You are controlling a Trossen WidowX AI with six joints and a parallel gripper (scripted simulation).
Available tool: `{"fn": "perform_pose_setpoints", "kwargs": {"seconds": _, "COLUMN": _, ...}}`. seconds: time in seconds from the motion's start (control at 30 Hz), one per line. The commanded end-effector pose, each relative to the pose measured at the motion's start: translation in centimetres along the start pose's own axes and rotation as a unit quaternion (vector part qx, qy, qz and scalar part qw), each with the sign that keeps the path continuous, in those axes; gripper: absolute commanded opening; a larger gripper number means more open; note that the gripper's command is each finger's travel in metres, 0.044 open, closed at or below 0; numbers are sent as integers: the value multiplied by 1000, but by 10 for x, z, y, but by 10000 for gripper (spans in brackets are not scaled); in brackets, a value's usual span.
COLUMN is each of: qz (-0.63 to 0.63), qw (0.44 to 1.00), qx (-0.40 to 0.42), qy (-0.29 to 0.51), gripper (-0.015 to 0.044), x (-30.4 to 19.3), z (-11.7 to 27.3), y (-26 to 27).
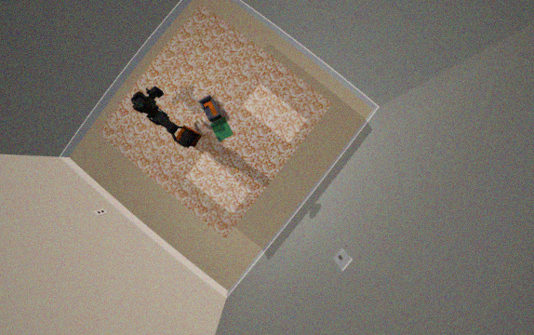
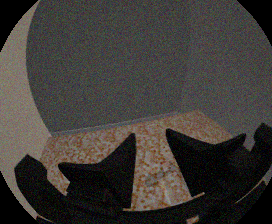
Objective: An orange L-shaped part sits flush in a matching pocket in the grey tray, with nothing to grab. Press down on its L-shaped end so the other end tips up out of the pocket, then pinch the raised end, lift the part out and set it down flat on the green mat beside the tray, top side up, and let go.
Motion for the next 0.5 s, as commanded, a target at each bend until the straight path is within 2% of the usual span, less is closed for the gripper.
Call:
{"fn": "perform_pose_setpoints", "kwargs": {"seconds": 0.0, "qz": -172, "qw": 975, "qx": -97, "qy": 107, "gripper": 180, "x": -13, "z": -21, "y": -68}}
{"fn": "perform_pose_setpoints", "kwargs": {"seconds": 0.23, "qz": -359, "qw": 884, "qx": -216, "qy": 206, "gripper": 180, "x": -35, "z": -21, "y": -137}}
{"fn": "perform_pose_setpoints", "kwargs": {"seconds": 0.47, "qz": -493, "qw": 758, "qx": -329, "qy": 272, "gripper": 180, "x": -60, "z": -3, "y": -194}}
Point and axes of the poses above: the point midway between the two fingers, 35 mm back from their tips, its own z axis back along the fingers, its own y axis across the jaws, x = y × z, the point moved 2 cm from there along z, back along the fingers, and after that the axes turned 13 degrees about -z, right-handed, at the moved point
